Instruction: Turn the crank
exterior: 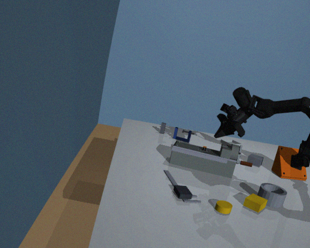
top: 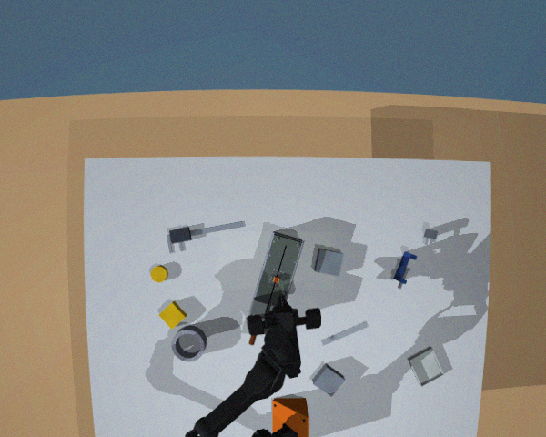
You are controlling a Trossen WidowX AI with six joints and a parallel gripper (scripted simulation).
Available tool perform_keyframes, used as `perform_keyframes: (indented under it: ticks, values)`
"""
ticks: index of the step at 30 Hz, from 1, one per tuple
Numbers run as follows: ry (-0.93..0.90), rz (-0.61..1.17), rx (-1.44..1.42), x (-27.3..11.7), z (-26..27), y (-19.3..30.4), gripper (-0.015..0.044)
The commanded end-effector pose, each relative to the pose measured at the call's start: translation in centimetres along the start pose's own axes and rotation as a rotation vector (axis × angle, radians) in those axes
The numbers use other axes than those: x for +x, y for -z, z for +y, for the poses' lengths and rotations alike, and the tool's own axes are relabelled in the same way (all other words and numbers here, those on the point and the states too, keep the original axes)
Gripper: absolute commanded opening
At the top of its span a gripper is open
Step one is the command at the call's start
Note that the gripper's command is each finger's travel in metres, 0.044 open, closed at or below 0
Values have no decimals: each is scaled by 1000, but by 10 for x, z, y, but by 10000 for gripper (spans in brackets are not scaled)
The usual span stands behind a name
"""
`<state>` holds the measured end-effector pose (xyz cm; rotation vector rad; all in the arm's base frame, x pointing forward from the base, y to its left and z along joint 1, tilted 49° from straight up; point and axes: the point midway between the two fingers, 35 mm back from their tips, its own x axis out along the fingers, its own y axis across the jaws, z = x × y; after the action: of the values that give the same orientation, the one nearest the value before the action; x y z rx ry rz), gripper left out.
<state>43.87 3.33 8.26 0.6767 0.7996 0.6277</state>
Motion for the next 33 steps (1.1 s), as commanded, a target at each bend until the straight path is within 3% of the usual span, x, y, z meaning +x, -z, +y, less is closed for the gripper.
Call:
perform_keyframes:
  ticks: [1,13,30,33]
  values:
    - [4,-2,1,0,-1,0,0]
    - [0,0,0,0,0,0,0]
    - [0,0,0,0,0,0,440]
    - [0,0,0,0,0,0,387]
